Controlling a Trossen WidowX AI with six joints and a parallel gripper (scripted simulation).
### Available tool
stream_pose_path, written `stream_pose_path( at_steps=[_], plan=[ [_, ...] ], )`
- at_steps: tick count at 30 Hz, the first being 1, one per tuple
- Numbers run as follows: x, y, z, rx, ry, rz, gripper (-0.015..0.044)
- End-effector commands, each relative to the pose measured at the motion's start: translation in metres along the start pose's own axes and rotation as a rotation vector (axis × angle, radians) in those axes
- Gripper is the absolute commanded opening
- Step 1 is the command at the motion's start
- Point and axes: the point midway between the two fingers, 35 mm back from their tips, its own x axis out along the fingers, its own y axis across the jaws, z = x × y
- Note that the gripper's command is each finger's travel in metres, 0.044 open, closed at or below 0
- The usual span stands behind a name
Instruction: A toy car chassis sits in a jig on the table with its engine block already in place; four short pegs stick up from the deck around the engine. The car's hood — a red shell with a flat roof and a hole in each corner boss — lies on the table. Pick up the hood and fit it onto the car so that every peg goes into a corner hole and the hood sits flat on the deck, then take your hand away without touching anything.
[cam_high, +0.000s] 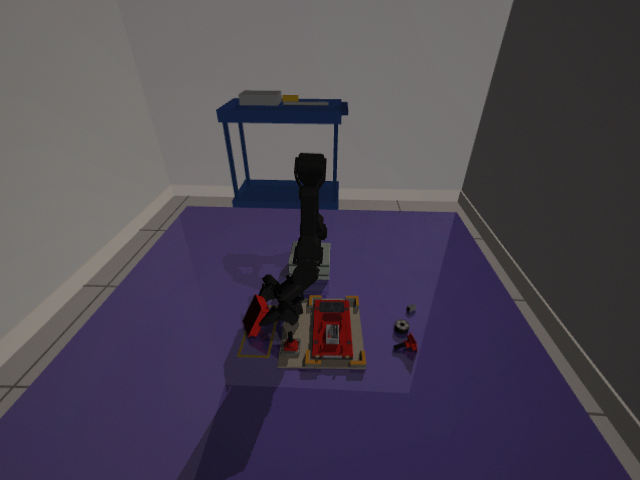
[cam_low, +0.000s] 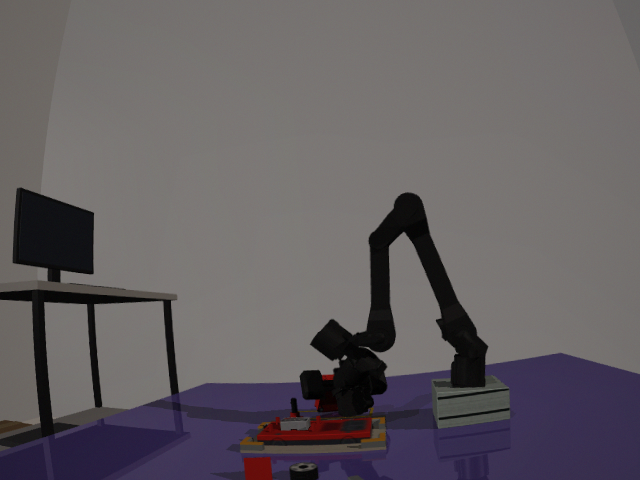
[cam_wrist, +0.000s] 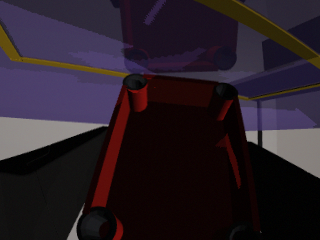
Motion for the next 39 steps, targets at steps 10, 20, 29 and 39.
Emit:
stream_pose_path(
  at_steps=[10, 20, 29, 39],
  plan=[
    [0.0, 0.0, 0.002, -0.02, 0.006, -0.001, 0.0105],
    [0.0, 0.0, 0.002, -0.02, 0.006, -0.001, 0.0368],
    [-0.012, -0.006, 0.001, -0.024, -0.009, 0.0, 0.044],
    [-0.105, -0.01, -0.027, -0.068, -0.025, 0.006, 0.044]
  ],
)
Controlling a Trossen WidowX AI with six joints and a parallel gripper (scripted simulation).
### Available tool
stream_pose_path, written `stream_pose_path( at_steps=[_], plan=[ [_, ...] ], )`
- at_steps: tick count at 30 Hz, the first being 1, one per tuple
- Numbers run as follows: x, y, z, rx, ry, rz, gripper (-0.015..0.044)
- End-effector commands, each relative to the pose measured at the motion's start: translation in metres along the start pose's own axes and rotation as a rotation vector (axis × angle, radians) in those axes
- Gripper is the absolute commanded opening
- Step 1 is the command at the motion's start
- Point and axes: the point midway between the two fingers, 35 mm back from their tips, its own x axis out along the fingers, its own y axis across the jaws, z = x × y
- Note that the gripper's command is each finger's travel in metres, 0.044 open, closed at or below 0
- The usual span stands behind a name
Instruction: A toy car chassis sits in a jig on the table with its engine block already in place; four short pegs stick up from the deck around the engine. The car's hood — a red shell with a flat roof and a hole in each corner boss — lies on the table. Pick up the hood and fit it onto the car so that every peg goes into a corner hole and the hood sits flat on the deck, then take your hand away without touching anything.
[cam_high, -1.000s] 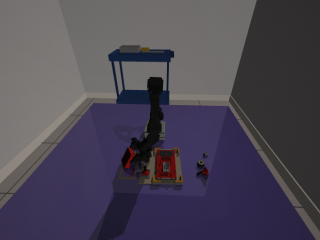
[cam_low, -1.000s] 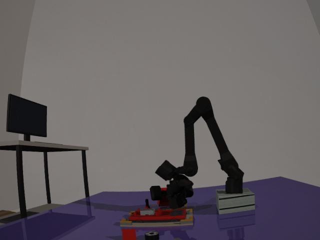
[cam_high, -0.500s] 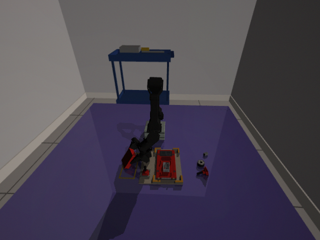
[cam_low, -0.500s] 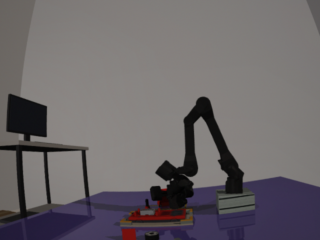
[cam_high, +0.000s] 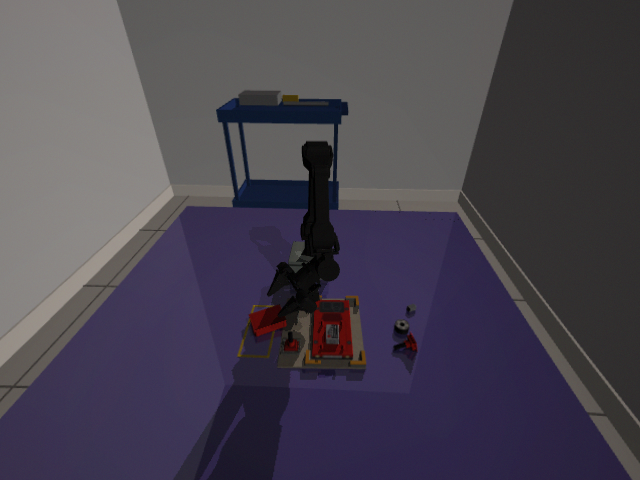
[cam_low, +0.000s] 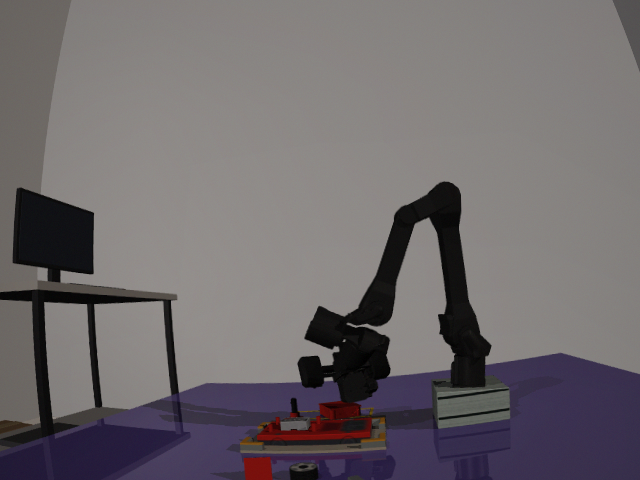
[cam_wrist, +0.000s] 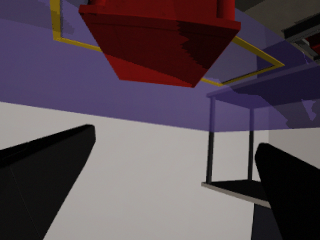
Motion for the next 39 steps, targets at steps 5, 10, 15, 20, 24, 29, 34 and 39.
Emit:
stream_pose_path(
  at_steps=[5, 10, 15, 20, 24, 29, 34, 39],
  plan=[
    [-0.026, 0.003, -0.007, -0.016, 0.0, 0.003, 0.044],
    [-0.026, 0.003, -0.007, -0.016, 0.0, 0.003, 0.044],
    [-0.026, 0.003, -0.007, -0.016, 0.0, 0.003, 0.044],
    [-0.026, 0.003, -0.007, -0.016, 0.0, 0.003, 0.0335],
    [-0.024, 0.002, -0.007, 0.047, -0.021, 0.012, 0.0335],
    [-0.008, 0.0, -0.008, 0.524, -0.16, 0.116, 0.044],
    [0.005, 0.0, -0.011, 1.032, -0.262, 0.292, 0.044],
    [0.015, 0.002, -0.016, 1.544, -0.303, 0.534, 0.044]
  ],
)
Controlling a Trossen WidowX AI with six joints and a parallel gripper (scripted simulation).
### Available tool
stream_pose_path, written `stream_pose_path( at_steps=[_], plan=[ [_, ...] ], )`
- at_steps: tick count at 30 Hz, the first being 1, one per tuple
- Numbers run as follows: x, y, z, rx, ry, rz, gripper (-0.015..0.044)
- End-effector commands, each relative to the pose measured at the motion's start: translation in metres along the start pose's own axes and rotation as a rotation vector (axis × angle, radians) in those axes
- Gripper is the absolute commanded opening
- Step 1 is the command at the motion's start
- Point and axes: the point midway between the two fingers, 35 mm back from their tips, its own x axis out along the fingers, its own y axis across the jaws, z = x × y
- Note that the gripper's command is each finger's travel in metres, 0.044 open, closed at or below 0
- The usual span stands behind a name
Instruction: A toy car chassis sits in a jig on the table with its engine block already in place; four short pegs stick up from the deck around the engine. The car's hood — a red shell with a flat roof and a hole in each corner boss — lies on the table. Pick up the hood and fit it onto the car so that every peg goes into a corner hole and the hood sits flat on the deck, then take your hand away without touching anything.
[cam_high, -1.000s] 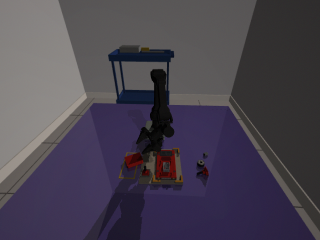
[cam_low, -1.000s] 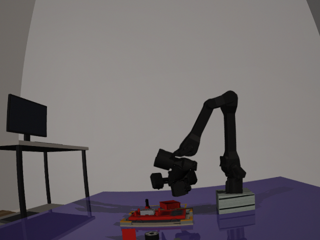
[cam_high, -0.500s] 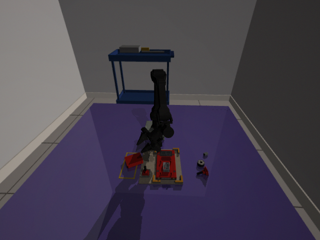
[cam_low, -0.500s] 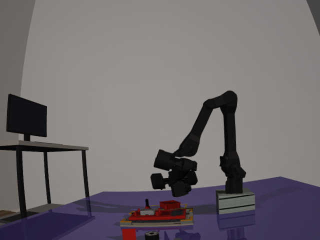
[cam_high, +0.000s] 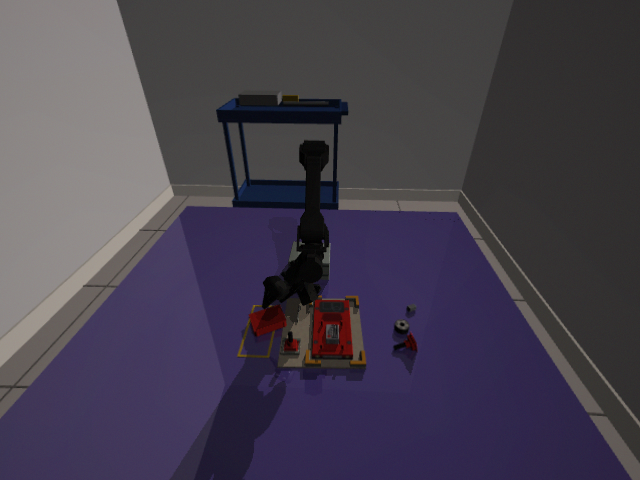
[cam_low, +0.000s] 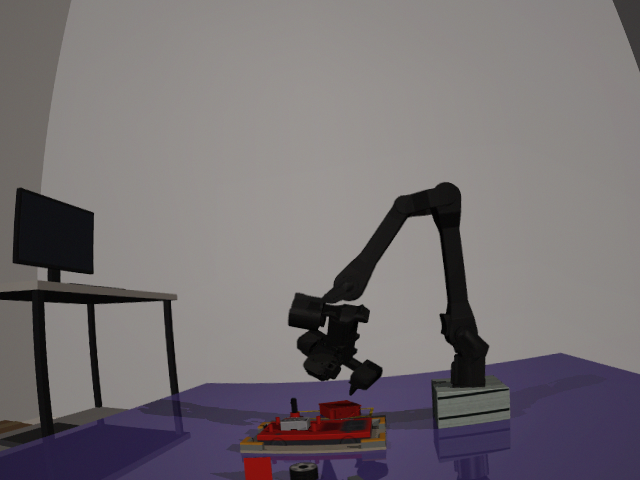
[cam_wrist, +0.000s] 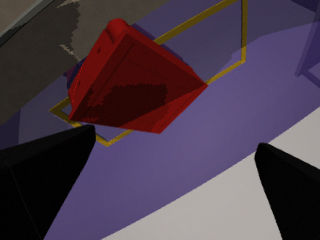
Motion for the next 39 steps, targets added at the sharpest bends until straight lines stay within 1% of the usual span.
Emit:
stream_pose_path(
  at_steps=[1, 5, 8, 14, 16, 39],
  plan=[
    [0.013, -0.005, -0.006, 0.708, -0.019, 0.258, 0.044],
    [0.016, -0.01, -0.013, 1.144, 0.036, 0.417, 0.044],
    [0.017, -0.015, -0.019, 1.469, 0.111, 0.538, 0.044],
    [0.016, -0.023, -0.029, 1.905, 0.269, 0.716, 0.044],
    [0.016, -0.024, -0.031, 2.024, 0.324, 0.748, 0.044],
    [0.019, -0.024, -0.03, 2.054, 0.339, 0.758, 0.044]
  ],
)
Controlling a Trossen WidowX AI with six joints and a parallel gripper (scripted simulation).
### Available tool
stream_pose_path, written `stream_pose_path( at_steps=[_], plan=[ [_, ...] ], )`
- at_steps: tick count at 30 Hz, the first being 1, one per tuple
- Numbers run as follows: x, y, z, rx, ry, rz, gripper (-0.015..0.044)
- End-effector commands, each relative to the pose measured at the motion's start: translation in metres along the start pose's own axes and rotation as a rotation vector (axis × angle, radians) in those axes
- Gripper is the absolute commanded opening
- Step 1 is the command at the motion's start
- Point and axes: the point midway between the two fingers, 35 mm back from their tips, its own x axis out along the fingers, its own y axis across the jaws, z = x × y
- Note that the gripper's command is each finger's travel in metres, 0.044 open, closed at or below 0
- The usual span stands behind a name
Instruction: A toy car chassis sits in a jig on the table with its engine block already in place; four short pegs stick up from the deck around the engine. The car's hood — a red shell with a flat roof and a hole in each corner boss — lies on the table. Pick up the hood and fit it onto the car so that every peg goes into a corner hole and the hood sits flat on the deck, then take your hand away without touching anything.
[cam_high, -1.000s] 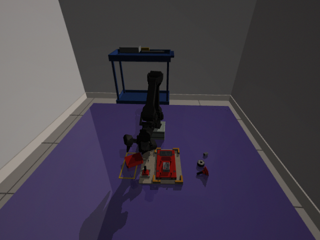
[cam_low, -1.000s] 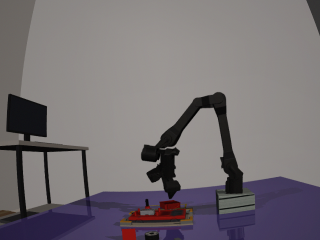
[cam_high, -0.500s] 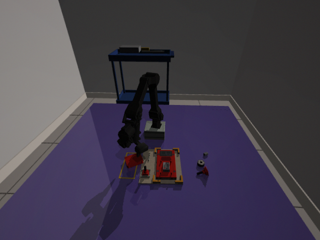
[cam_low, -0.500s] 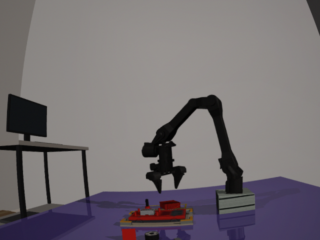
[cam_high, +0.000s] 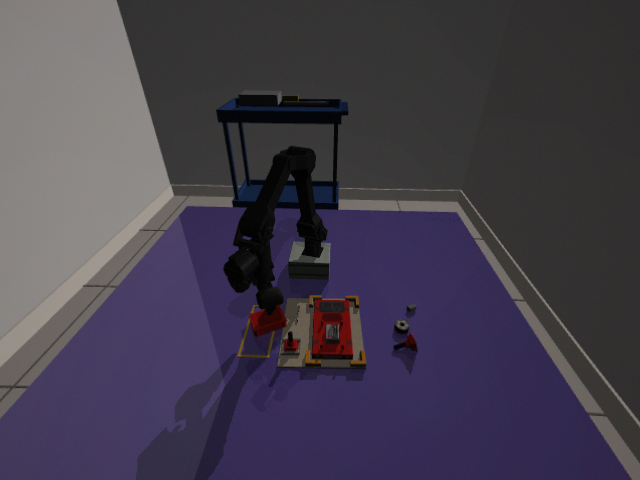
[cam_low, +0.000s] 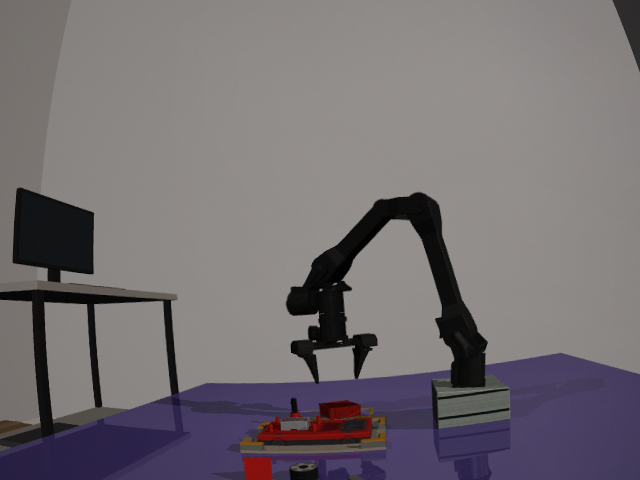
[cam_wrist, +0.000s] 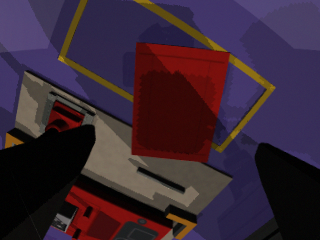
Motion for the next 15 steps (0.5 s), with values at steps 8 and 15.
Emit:
stream_pose_path(
  at_steps=[8, 15],
  plan=[
    [0.011, 0.001, 0.0, 0.007, 0.007, 0.002, 0.044],
    [0.017, 0.001, 0.0, 0.007, 0.007, 0.002, 0.044]
  ],
)
